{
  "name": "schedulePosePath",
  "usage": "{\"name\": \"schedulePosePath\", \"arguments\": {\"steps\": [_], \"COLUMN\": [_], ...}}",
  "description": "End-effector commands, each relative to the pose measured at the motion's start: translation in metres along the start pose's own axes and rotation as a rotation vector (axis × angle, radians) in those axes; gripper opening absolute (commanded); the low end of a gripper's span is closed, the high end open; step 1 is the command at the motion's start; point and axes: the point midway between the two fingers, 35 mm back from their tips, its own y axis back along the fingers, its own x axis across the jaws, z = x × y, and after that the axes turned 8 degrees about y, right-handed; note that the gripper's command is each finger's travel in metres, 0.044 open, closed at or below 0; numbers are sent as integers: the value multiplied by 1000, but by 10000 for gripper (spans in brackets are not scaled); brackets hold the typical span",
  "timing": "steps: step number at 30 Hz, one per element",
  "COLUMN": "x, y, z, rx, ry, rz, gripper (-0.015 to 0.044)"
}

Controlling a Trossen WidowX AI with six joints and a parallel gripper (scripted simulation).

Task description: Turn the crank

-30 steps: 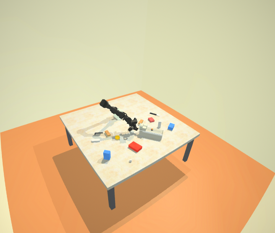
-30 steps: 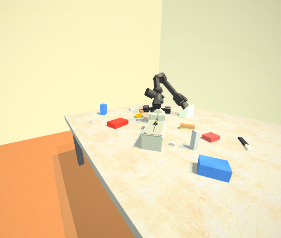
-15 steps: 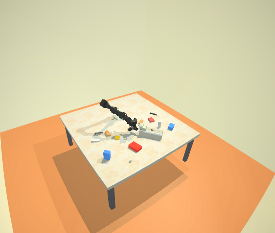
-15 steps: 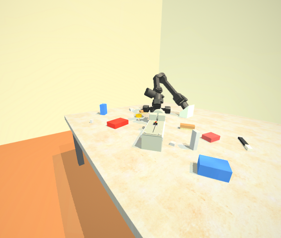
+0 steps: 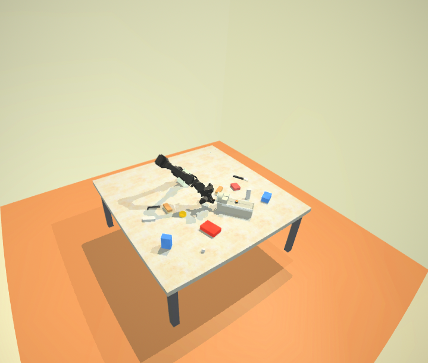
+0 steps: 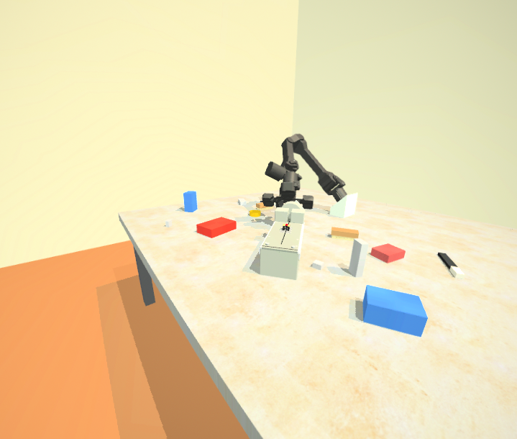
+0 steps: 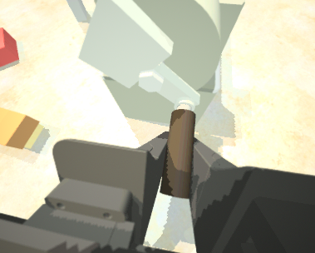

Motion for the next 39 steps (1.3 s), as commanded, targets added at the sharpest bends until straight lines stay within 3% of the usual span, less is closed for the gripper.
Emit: {"name": "schedulePosePath", "arguments": {"steps": [1,39], "x": [-7,-10], "y": [5,18], "z": [4,16], "rx": [-8,-8], "ry": [-3,-4], "rz": [-19,-19], "gripper": [0,0]}}
